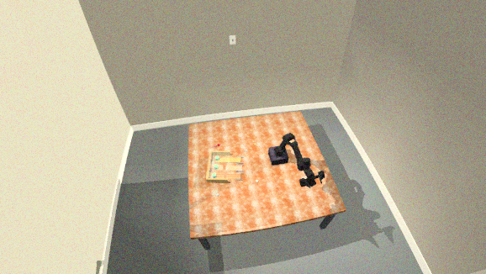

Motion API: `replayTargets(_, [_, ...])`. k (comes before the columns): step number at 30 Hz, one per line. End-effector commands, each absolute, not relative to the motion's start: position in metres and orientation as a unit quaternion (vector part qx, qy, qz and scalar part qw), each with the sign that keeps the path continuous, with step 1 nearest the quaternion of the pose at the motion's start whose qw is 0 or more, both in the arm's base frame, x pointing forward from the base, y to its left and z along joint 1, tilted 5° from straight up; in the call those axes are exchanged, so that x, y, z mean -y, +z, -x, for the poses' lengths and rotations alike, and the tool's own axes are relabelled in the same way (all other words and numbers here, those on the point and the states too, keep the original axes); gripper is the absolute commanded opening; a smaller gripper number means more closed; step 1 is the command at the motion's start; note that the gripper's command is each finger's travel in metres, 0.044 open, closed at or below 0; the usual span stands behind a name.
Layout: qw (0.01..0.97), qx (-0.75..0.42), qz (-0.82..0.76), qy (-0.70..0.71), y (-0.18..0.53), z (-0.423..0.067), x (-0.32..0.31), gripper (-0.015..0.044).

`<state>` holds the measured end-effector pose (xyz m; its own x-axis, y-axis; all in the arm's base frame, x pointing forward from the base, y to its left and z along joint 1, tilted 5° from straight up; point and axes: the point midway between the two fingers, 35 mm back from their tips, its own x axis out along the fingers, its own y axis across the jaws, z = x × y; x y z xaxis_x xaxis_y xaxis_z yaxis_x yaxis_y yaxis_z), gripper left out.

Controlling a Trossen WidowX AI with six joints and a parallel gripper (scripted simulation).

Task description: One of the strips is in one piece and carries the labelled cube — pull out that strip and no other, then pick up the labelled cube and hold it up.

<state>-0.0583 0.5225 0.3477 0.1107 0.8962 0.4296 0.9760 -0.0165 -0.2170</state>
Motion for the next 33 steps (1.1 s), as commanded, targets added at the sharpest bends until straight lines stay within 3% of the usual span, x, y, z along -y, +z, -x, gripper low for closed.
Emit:
replayTargets(1, [0.234, 0.661, 0.708, -0.084, 0.348, 0.057, -0.522, 0.04])
replayTargets(5, [0.253, 0.647, 0.718, -0.046, 0.346, 0.023, -0.519, 0.04])
replayTargets(15, [0.395, 0.52, 0.746, 0.133, 0.328, -0.143, -0.467, 0.04])
replayTargets(24, [0.57, 0.34, 0.709, 0.238, 0.301, -0.261, -0.372, 0.04])
replayTargets(33, [0.745, 0.135, 0.597, 0.263, 0.269, -0.331, -0.255, 0.04])
